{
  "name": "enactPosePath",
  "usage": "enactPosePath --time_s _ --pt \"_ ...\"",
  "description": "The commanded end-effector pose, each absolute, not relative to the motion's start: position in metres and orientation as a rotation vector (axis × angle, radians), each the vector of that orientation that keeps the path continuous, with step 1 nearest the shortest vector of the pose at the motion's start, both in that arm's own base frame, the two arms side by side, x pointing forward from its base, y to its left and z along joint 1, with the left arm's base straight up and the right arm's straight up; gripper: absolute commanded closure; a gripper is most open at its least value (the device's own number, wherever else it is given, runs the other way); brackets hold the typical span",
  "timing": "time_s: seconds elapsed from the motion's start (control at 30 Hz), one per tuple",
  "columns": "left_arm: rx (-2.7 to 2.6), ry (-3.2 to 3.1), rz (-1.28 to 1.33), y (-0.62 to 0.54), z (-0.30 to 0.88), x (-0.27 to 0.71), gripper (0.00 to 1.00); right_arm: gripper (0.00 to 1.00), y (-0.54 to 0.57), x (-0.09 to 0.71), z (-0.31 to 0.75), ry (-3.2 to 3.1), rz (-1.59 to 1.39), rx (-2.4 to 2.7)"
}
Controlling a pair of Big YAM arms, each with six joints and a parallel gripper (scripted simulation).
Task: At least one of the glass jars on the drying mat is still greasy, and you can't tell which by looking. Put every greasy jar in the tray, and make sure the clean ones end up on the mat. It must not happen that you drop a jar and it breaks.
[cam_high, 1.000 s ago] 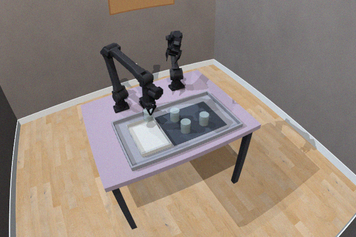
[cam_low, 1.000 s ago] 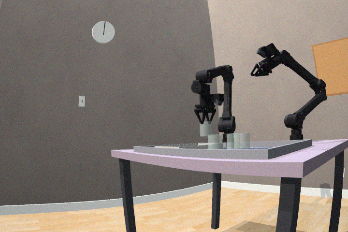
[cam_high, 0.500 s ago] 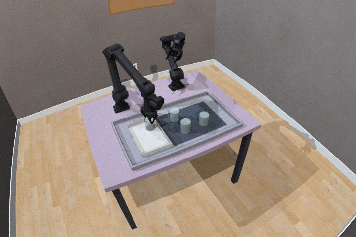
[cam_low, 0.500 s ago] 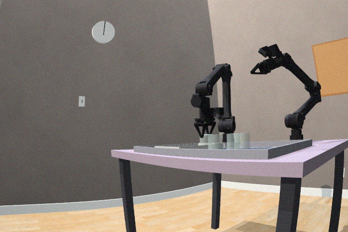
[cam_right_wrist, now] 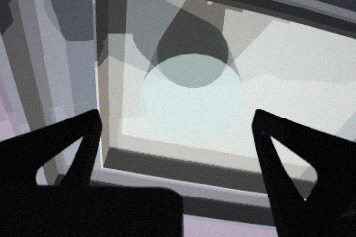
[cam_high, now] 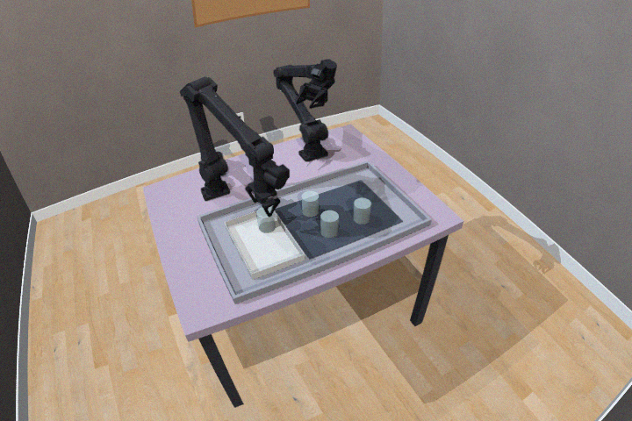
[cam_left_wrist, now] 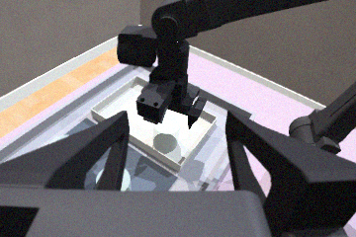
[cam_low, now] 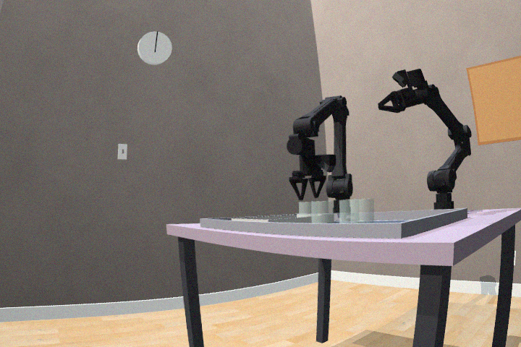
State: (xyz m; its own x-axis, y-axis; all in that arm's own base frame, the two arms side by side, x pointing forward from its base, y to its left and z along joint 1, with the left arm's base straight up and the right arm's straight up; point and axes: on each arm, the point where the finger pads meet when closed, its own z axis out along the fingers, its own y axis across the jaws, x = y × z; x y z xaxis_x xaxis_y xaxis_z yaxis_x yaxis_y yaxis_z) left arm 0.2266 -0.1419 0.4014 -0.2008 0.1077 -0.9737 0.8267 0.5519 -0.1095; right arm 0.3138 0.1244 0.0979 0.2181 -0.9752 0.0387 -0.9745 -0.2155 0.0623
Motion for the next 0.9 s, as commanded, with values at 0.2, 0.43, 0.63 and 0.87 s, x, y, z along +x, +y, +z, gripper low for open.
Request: enactPosePath --time_s 0.2,0.43,0.63,0.87 --pt "0.858 1.560 -0.770 -0.133 0.401 0.230 0.40 0.07 0.150 0.345 0.162 -1.988 0.033 2.418" --pt "0.770 1.658 -0.744 -0.136 0.399 0.242 0.40 0.07 0.219 0.392 0.170 -2.092 0.028 2.338" --pt "0.689 1.756 -0.707 -0.135 0.380 0.253 0.40 0.07 0.282 0.421 0.168 -2.141 0.026 2.307" --pt "0.590 1.852 -0.639 -0.133 0.362 0.265 0.40 0.07 0.357 0.439 0.158 -2.188 0.018 2.287"
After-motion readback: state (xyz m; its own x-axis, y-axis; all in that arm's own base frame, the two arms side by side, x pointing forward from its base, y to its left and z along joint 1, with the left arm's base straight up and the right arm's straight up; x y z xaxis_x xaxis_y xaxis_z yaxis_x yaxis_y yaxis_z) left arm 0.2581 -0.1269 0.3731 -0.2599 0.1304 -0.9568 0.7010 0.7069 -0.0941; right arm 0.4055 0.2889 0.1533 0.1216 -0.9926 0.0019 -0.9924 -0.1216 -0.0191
